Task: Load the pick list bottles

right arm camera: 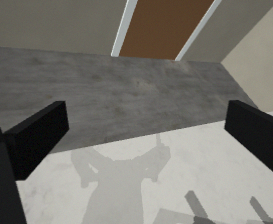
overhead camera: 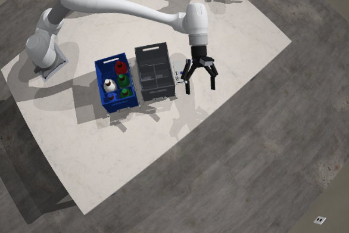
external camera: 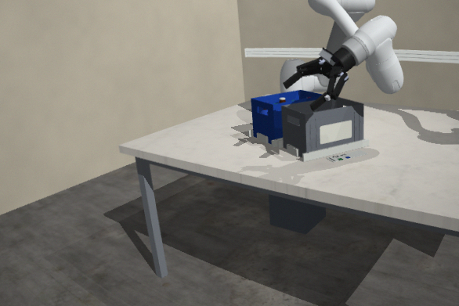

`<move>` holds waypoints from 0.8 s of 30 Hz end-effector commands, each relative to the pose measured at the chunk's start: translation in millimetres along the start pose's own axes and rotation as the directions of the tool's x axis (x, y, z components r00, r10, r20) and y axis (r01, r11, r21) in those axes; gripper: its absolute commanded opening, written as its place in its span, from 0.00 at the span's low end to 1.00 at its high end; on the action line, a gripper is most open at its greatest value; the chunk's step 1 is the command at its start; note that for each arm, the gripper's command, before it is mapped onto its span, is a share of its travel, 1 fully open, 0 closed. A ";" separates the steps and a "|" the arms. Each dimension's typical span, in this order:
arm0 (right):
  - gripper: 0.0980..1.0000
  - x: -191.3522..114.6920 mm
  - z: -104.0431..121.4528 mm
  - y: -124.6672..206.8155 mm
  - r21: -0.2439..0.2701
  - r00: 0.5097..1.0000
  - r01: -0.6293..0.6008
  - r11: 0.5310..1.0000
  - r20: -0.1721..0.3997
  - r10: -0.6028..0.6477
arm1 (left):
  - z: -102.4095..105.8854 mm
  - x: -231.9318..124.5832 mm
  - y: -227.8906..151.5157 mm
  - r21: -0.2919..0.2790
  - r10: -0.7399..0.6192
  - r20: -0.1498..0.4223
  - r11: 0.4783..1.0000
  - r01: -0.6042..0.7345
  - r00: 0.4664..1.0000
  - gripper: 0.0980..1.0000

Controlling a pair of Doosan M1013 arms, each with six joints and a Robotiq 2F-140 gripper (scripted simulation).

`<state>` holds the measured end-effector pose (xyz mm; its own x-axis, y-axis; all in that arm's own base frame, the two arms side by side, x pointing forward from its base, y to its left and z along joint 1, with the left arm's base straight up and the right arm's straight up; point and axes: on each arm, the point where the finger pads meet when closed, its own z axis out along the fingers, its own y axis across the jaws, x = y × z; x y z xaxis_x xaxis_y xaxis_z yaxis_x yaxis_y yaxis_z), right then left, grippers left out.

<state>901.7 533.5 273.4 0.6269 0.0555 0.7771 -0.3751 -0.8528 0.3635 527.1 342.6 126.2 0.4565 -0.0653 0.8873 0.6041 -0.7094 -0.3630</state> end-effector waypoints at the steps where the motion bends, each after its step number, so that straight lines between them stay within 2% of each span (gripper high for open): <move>1: 1.00 1.3 -0.8 0.5 0.001 1.000 -0.002 1.000 -0.001 0.002 | 7.1 -8.5 -27.6 0.041 -0.014 0.016 0.999 0.013 1.000 1.00; 22: 1.00 1.3 -0.8 0.5 0.001 1.000 -0.002 1.000 -0.001 0.002 | 18.8 -49.6 -137.3 0.208 -0.075 0.076 0.976 0.058 0.994 1.00; 24: 1.00 1.3 -0.8 0.5 0.001 1.000 -0.002 1.000 -0.001 0.002 | 18.8 -49.6 -137.3 0.208 -0.075 0.076 0.976 0.058 0.994 1.00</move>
<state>901.7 533.5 273.4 0.6269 0.0555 0.7771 -0.3751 -0.8528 0.3635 438.2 450.9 126.1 0.4597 0.0374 0.8873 0.7462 -0.5581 -0.3630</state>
